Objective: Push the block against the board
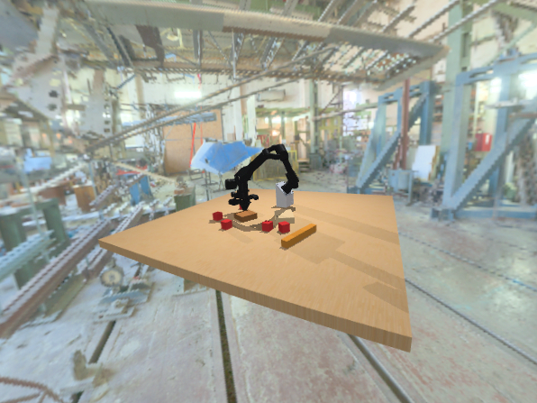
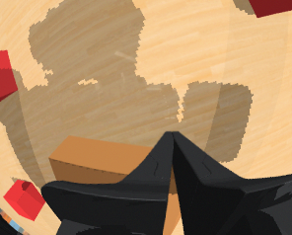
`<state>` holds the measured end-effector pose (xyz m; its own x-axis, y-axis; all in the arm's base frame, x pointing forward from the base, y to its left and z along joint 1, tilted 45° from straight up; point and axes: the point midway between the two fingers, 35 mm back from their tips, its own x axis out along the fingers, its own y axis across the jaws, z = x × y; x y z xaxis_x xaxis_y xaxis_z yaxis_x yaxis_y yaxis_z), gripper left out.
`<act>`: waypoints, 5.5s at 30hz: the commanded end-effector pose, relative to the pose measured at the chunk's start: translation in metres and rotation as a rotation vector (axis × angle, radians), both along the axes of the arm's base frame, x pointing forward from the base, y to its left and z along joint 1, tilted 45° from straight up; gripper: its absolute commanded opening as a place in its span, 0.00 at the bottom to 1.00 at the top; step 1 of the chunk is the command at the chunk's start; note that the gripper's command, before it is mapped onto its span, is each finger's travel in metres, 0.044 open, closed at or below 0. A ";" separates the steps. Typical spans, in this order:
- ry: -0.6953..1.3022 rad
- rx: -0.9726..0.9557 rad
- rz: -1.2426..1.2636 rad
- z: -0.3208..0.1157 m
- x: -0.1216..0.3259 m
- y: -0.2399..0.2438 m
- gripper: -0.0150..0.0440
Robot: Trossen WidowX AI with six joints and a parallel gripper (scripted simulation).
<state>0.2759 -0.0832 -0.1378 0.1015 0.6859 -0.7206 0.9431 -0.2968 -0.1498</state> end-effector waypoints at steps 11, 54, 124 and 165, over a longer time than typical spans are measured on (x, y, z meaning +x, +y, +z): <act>-0.002 0.007 0.002 0.016 0.011 0.017 0.25; -0.002 0.009 0.002 0.024 0.024 0.024 0.25; -0.892 -0.124 0.921 0.062 0.127 -0.032 0.25; -0.903 -0.121 0.930 0.036 0.107 0.023 0.25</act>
<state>0.3867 -0.0646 -0.1054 0.1058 0.6927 -0.7134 0.5525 0.5556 0.6214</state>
